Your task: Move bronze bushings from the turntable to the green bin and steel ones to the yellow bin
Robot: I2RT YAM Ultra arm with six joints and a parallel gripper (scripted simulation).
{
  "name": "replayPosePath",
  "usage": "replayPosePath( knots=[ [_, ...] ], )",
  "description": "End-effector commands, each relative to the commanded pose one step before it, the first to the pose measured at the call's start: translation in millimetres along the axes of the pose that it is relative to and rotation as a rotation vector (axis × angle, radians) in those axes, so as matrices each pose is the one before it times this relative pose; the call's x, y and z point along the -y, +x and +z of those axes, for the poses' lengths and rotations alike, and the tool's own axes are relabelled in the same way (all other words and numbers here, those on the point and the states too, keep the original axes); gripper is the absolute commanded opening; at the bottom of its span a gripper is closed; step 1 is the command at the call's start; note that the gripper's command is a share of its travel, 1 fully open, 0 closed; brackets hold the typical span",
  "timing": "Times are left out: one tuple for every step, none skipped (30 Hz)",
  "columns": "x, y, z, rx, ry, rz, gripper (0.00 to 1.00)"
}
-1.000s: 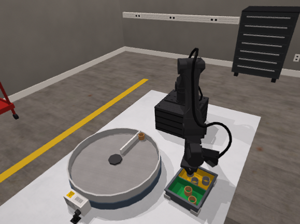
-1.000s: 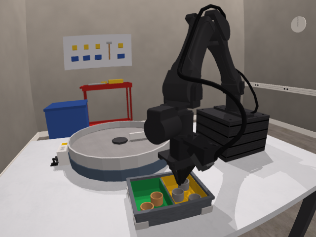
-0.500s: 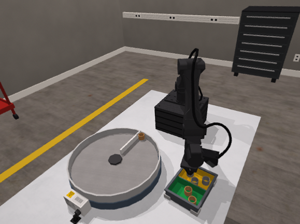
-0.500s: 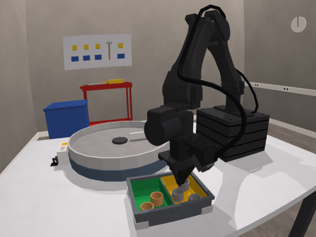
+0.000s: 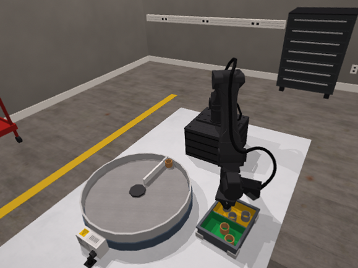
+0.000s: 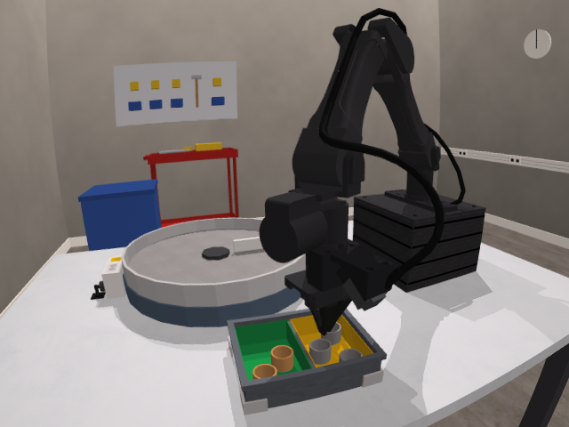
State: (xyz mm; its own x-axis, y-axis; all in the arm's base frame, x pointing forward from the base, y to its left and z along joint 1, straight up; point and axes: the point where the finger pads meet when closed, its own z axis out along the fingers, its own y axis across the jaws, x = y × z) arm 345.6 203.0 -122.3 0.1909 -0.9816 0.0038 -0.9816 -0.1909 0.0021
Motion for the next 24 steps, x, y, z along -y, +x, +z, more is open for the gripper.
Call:
replayPosePath(
  knots=[
    [13.85,-3.30,-11.19,0.01210,0.03635,-0.00190,0.00],
    [0.00,0.00,0.00,0.00000,0.00000,0.00000,0.00],
    [0.00,0.00,0.00,0.00000,0.00000,0.00000,0.00],
    [0.00,0.00,0.00,0.00000,0.00000,0.00000,0.00],
    [0.00,0.00,0.00,0.00000,0.00000,0.00000,0.00],
    [0.00,0.00,0.00,0.00000,0.00000,0.00000,0.00],
    [0.00,0.00,0.00,0.00000,0.00000,0.00000,0.00],
    [0.00,0.00,0.00,0.00000,0.00000,0.00000,0.00],
    [0.00,0.00,0.00,0.00000,0.00000,0.00000,0.00],
    [0.00,0.00,0.00,0.00000,0.00000,0.00000,0.00],
    [0.00,0.00,0.00,0.00000,0.00000,0.00000,0.00],
    [-0.06,0.02,0.04,-0.00009,-0.00028,0.00000,0.00],
    [-0.36,0.10,0.22,-0.00057,-0.00165,-0.00002,0.00],
    [-0.80,0.22,0.50,-0.00127,-0.00368,-0.00004,0.00],
    [-1.25,0.34,0.78,-0.00199,-0.00576,-0.00007,0.00],
    [-0.62,0.09,1.00,-0.00119,-0.00345,-0.00007,0.00],
    [0.00,0.00,0.00,0.00000,0.00000,0.00000,0.00],
    [0.00,0.00,0.00,0.00000,0.00000,0.00000,0.00],
    [-0.50,0.04,1.12,-0.00106,-0.00309,-0.00007,0.00],
    [-0.50,0.04,1.12,-0.00106,-0.00308,-0.00007,0.00],
    [-0.44,0.03,1.00,-0.00095,-0.00275,-0.00007,0.00],
    [-0.35,0.03,0.78,-0.00074,-0.00214,-0.00005,0.00],
    [0.36,-0.18,-0.48,0.00036,0.00103,-0.00003,0.00],
    [1.78,-0.63,-2.99,0.00251,0.00723,0.00001,0.00]
  ],
)
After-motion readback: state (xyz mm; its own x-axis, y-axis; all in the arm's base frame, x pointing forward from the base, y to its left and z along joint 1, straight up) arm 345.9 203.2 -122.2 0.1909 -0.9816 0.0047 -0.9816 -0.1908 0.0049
